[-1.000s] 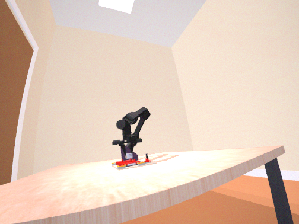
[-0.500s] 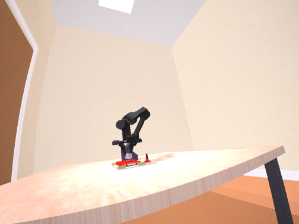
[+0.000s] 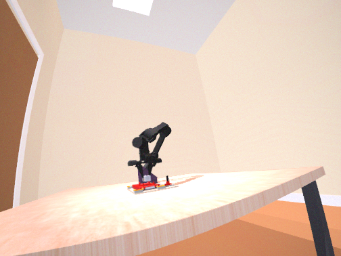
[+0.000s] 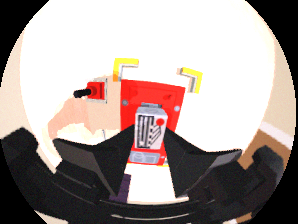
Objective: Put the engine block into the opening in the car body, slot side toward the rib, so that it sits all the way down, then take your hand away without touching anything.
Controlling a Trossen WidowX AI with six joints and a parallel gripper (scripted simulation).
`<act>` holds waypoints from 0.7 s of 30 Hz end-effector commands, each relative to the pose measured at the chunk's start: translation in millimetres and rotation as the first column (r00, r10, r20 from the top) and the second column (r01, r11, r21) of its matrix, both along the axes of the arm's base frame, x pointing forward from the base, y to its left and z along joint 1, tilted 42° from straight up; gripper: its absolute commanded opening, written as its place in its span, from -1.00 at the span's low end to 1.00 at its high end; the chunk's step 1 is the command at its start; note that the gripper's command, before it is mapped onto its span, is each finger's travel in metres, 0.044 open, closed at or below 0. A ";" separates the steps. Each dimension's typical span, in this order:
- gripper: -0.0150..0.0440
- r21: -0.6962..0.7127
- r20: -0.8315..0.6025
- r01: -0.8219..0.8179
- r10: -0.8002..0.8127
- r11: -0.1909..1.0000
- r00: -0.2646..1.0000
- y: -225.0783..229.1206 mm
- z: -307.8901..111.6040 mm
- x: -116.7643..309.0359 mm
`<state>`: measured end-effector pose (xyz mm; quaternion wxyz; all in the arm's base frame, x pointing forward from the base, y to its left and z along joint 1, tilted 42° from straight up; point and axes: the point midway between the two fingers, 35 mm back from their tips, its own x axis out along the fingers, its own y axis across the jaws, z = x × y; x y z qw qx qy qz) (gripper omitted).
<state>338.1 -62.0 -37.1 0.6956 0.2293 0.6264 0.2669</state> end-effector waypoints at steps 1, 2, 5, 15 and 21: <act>0.05 -0.003 -0.017 0.016 -0.016 1.000 1.000 -0.5 -0.7 0.0; 0.05 -0.003 -0.020 0.019 -0.019 1.000 1.000 -0.5 -0.7 0.0; 0.05 -0.003 -0.020 0.019 -0.019 1.000 1.000 -0.5 -0.7 0.0; 0.05 -0.002 -0.036 0.037 -0.037 0.999 0.999 -1.2 -1.5 -0.2; 0.05 -0.002 -0.036 0.037 -0.037 0.999 0.999 -1.2 -1.5 -0.2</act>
